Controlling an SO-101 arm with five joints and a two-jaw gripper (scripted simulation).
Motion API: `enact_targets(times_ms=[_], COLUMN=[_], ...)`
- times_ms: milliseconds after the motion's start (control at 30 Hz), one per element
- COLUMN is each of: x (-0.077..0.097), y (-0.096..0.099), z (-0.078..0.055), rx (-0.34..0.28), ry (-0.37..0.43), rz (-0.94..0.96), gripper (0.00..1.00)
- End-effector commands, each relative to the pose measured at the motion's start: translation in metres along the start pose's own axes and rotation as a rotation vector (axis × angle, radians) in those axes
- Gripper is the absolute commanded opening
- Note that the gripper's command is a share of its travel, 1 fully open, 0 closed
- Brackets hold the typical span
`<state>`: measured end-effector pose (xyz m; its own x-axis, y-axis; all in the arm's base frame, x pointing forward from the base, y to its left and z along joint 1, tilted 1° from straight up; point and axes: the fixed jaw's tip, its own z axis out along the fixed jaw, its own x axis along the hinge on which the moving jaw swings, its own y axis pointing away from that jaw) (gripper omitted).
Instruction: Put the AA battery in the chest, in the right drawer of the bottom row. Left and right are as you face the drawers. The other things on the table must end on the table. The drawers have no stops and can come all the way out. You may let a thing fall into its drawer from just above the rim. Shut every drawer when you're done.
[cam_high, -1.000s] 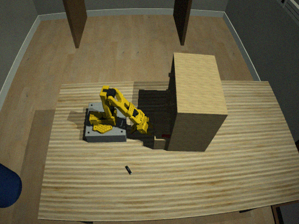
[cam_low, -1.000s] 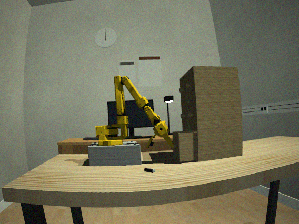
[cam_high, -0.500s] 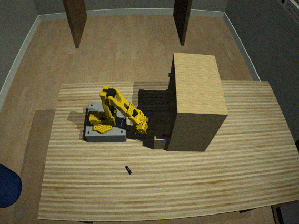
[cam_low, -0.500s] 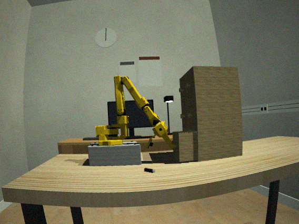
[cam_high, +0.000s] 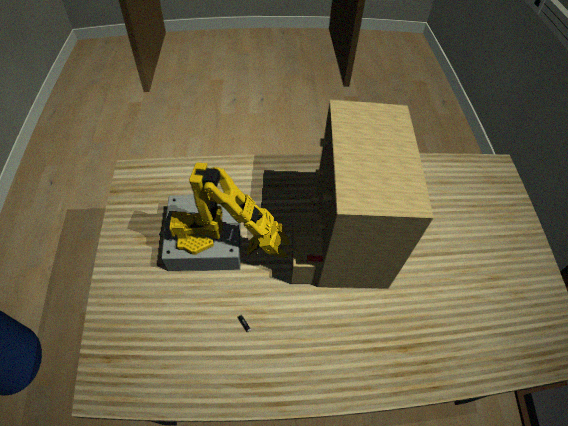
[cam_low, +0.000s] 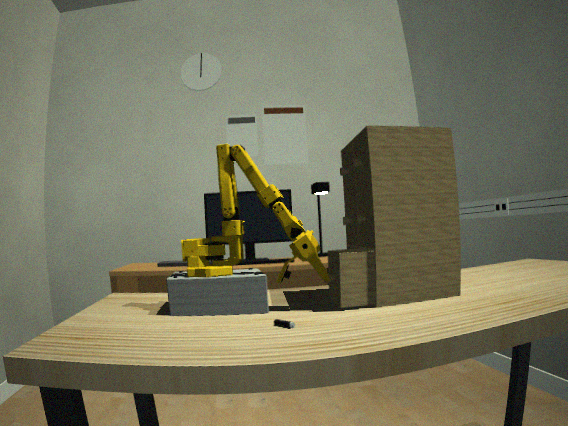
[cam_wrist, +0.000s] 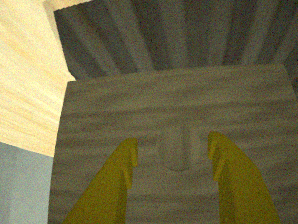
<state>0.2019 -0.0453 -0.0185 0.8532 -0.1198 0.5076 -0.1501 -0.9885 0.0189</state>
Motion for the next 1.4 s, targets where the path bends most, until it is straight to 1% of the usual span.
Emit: enact_targets(times_ms=[0, 833, 1367], x=[-0.0053, -0.0053, -0.0053], y=[-0.0029, -0.0029, -0.0029], z=[0.0009, 0.0009, 0.0009], rx=[0.008, 0.008, 0.008], ry=[-0.017, -0.017, -0.017], rz=[-0.010, -0.010, -0.010], gripper=[0.16, 0.00, 0.00])
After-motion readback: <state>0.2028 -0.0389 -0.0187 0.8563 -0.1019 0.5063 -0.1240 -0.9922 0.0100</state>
